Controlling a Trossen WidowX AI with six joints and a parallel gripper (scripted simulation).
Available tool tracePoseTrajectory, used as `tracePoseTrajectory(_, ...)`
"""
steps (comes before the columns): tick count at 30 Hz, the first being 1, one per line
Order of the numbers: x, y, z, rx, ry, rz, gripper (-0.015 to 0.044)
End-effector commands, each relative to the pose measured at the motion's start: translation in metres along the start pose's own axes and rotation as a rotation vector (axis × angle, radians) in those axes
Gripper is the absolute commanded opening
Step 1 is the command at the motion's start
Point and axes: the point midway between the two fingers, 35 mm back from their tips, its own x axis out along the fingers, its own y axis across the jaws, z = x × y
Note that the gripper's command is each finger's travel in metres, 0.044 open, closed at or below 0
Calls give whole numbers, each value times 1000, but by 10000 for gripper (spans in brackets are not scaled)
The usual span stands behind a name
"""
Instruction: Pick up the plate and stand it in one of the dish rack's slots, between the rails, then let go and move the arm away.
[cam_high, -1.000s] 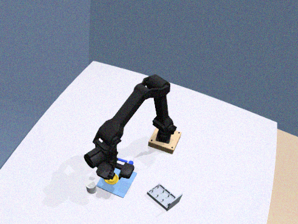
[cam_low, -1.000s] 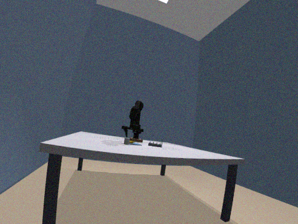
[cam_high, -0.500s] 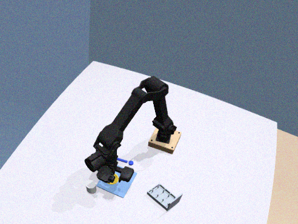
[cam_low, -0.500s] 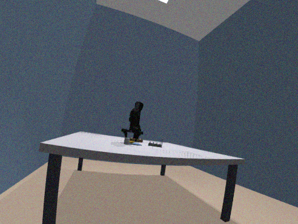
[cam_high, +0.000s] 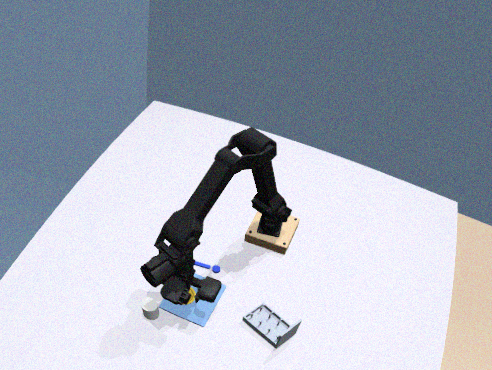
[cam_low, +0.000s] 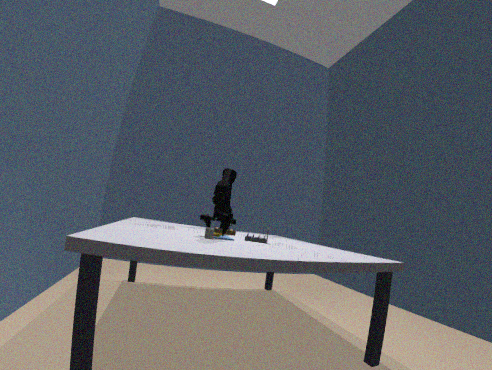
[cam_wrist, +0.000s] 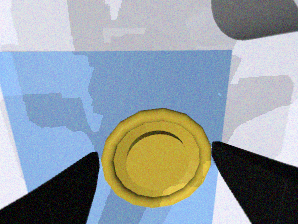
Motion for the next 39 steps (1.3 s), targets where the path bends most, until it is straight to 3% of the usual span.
tracePoseTrajectory(1, 2, 0, -1, 0, 5, 2, 345)
tracePoseTrajectory(11, 2, 0, -1, 0, 5, 2, 278)
tracePoseTrajectory(22, -35, -4, 9, 0, 4, 2, 0)
tracePoseTrajectory(39, -107, -9, 17, -5, -2, -2, 0)
